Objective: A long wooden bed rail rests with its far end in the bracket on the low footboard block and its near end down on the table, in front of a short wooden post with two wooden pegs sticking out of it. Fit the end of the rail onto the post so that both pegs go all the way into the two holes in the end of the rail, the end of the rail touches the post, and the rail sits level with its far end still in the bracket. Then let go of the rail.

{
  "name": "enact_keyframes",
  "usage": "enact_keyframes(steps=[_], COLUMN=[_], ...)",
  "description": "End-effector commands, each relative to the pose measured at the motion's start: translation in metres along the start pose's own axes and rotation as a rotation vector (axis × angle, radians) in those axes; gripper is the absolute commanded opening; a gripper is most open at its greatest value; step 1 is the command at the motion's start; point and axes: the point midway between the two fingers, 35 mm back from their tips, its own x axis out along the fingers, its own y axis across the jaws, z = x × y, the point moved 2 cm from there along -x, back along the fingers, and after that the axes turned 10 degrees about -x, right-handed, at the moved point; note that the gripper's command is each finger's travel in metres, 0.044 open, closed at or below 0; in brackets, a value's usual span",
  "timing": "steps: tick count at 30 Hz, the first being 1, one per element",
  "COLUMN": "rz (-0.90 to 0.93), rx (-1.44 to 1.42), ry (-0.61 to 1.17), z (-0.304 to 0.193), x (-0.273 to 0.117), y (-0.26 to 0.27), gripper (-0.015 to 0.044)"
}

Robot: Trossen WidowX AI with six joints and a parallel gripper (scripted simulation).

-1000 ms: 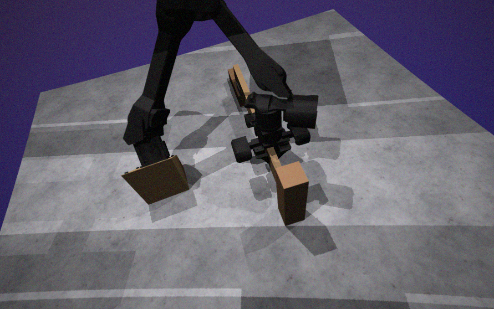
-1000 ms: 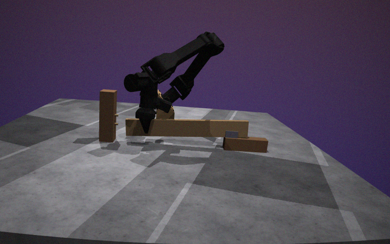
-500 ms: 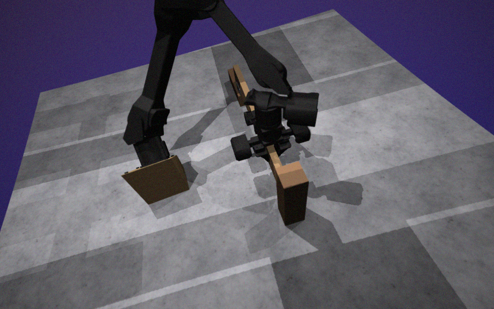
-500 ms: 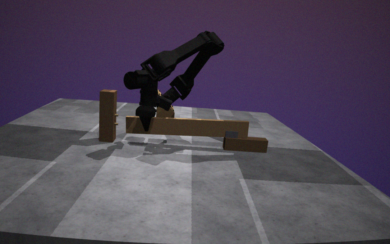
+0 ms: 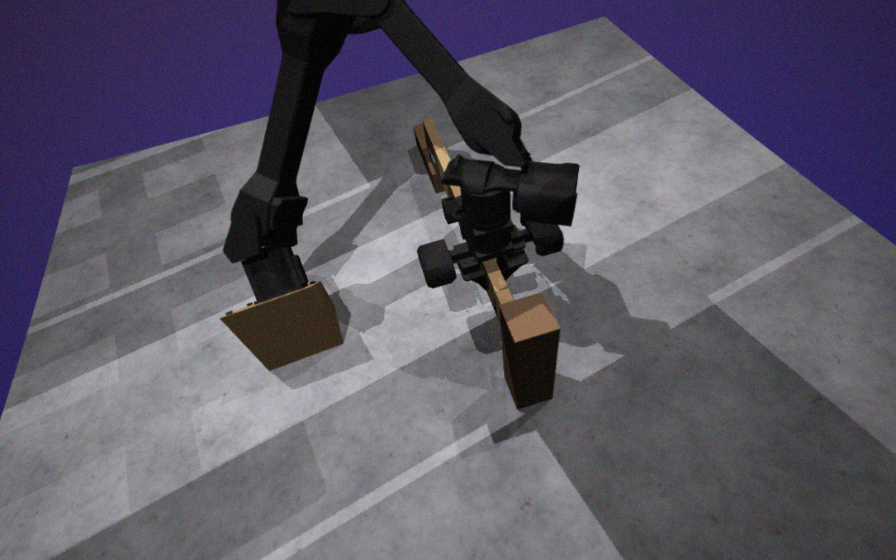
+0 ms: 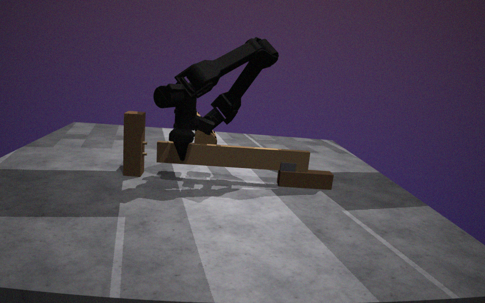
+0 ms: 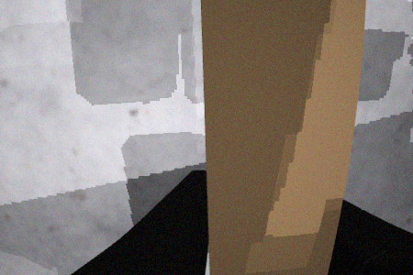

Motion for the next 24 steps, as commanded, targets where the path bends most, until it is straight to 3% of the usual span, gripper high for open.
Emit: enact_keyframes(steps=[1, 24], rz=[-0.008, -0.008], rx=[0.0, 0.0], ry=[0.001, 0.001], z=[-0.0011, -0.001], x=[-0.0052, -0.0041], y=[-0.001, -0.0004], gripper=[0.0, 0.0])
